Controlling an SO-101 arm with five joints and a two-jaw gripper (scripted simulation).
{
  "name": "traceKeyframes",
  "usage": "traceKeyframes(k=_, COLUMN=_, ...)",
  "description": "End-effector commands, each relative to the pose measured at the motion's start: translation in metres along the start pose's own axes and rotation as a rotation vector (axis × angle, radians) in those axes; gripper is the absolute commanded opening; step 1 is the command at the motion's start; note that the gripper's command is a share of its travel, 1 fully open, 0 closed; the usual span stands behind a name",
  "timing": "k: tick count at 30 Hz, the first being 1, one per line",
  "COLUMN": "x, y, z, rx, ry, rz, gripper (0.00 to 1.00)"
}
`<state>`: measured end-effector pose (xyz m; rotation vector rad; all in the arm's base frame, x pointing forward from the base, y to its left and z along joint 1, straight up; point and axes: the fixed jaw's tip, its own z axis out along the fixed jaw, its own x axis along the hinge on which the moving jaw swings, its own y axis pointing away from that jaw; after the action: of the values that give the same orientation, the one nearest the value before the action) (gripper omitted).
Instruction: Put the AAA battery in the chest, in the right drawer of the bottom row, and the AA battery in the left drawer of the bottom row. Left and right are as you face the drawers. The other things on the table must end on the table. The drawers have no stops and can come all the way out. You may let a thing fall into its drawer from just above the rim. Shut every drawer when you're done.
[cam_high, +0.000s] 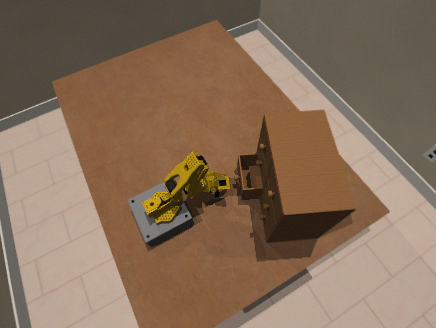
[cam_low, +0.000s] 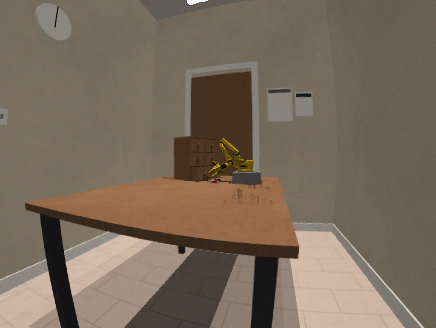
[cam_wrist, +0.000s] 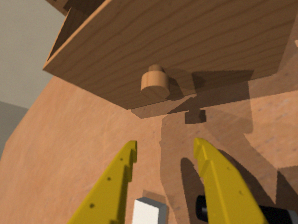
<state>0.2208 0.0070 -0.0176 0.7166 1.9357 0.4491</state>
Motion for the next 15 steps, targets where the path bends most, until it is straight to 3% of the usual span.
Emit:
traceKeyframes(k=1, x=0.0021, y=0.0046, z=-0.0067, rx=-0.013, ry=0.015, rz=-0.021, gripper=0.21)
traceKeyframes(k=4, x=0.0055, y=0.0051, z=-0.0124, rx=-0.009, ry=0.038, rz=-0.030, gripper=0.21)
traceKeyframes(k=15, x=0.0051, y=0.0061, z=-0.0123, rx=-0.014, ry=0.035, rz=-0.032, gripper=0.21)
